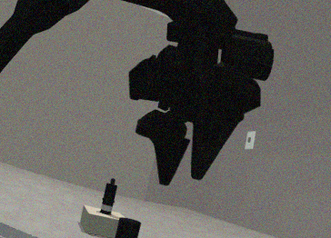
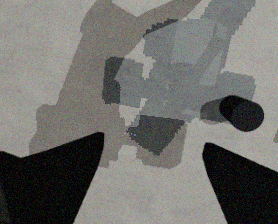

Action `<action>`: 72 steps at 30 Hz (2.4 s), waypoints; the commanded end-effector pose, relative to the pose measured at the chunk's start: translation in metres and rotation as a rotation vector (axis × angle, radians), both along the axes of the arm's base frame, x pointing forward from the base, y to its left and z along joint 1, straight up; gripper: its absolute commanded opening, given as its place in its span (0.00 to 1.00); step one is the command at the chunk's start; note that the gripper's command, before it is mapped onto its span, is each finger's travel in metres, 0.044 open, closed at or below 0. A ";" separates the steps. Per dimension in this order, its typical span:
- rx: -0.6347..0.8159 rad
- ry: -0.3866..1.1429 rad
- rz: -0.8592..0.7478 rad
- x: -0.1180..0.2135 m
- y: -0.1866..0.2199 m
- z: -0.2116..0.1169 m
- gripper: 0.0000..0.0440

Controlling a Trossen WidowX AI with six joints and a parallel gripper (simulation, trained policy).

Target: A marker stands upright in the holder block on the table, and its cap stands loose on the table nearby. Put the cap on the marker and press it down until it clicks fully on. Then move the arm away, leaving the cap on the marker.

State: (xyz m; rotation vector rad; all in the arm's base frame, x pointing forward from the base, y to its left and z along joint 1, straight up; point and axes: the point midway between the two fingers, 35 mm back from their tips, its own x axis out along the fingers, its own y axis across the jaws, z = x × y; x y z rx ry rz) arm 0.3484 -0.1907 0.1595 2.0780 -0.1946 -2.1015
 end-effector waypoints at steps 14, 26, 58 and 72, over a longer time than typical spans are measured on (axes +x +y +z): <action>0.148 0.047 0.012 0.008 0.039 -0.026 0.72; 0.241 0.093 0.023 0.002 0.061 -0.043 0.71; 0.298 0.170 0.132 -0.015 0.069 -0.101 0.37; 0.227 0.065 0.201 0.002 0.076 -0.055 0.23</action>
